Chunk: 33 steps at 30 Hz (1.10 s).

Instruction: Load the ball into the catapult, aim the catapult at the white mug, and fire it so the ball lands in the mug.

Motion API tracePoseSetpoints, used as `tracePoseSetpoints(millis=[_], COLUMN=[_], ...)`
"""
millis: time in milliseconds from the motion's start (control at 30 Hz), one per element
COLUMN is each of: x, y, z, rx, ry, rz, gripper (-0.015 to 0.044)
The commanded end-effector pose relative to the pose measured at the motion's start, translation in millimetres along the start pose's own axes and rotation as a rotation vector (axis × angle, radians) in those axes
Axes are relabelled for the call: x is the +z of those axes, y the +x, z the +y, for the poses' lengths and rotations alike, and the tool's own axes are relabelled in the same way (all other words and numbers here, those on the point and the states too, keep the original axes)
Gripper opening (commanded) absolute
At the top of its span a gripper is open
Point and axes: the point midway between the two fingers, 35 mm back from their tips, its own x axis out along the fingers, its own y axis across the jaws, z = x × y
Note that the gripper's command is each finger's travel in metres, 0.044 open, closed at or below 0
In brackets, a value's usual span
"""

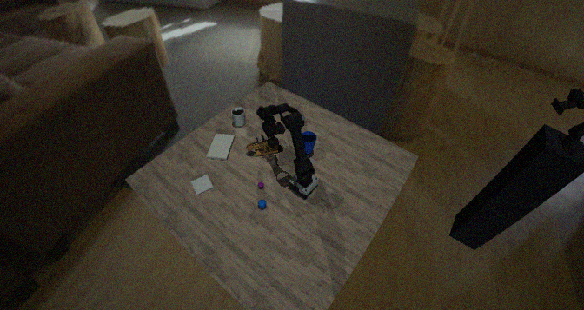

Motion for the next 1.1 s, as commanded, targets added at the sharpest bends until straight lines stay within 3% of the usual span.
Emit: tracePoseSetpoints(millis=[0, 267, 633, 867, 967, 1067], x=[0.5, 0.7, 0.4, 0.3, 0.1, 0.3], y=[8.4, 17.1, 13.5, 10.8, -24.7, -35.8], z=[-1.0, -1.6, -1.0, -0.8, -0.4, -1.1], rx=[-0.004, -0.004, -0.002, -0.002, -0.004, -0.005], ry=[0.004, 0.004, 0.000, 0.000, 0.000, 0.000], rz=[-0.004, -0.004, -0.001, -0.001, -0.001, -0.001], gripper=[0.0440, 0.0440, 0.0151, 0.0085, 0.0006, 0.0000])
